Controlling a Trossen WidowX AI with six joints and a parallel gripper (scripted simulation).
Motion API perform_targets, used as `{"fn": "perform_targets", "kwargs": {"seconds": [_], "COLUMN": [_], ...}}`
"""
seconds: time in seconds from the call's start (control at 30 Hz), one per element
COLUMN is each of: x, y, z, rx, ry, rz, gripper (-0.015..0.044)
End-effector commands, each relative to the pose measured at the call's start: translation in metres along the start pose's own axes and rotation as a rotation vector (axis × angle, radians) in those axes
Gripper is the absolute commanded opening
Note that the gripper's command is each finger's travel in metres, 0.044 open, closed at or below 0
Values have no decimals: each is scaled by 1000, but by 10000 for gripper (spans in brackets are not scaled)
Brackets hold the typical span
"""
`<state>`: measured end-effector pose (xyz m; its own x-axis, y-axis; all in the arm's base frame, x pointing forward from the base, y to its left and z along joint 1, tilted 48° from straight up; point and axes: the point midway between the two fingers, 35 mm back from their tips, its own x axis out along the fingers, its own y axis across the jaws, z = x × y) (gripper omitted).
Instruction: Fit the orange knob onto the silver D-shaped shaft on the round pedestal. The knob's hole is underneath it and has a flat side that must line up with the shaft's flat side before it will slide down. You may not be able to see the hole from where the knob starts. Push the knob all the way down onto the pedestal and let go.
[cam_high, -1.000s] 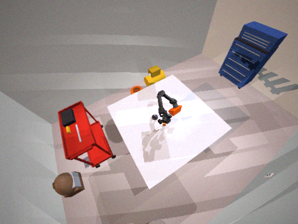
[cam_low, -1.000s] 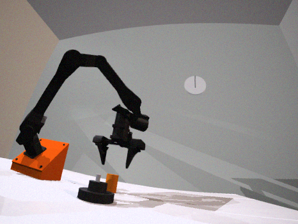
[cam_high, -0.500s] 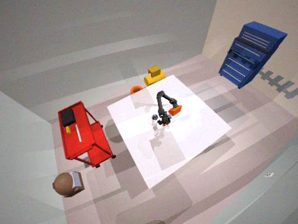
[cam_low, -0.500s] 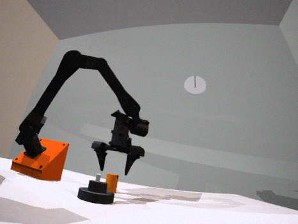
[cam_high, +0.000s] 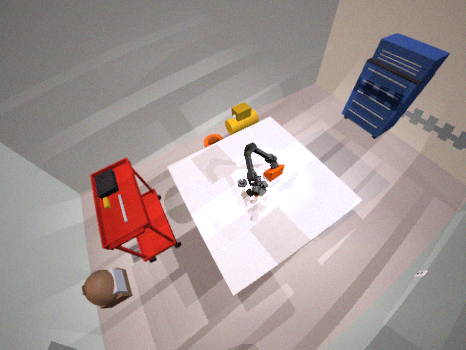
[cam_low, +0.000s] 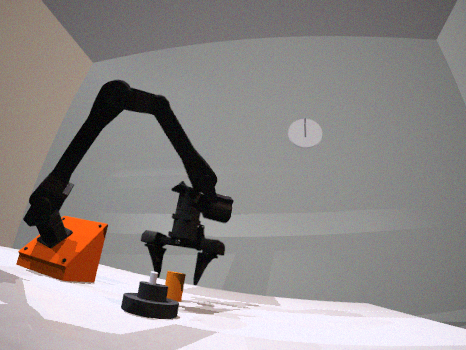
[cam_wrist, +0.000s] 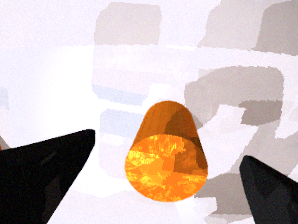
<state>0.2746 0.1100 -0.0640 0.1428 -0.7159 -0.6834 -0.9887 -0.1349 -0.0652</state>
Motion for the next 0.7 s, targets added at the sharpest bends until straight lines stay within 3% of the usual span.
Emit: {"fn": "perform_targets", "kwargs": {"seconds": [0.0,0.57,0.67], "x": [8,32,32], "y": [0,1,1], "z": [0,-1,-1], "rx": [-4,6,6], "ry": [4,5,5], "rz": [-3,-5,-5], "gripper": [440,440,361]}}
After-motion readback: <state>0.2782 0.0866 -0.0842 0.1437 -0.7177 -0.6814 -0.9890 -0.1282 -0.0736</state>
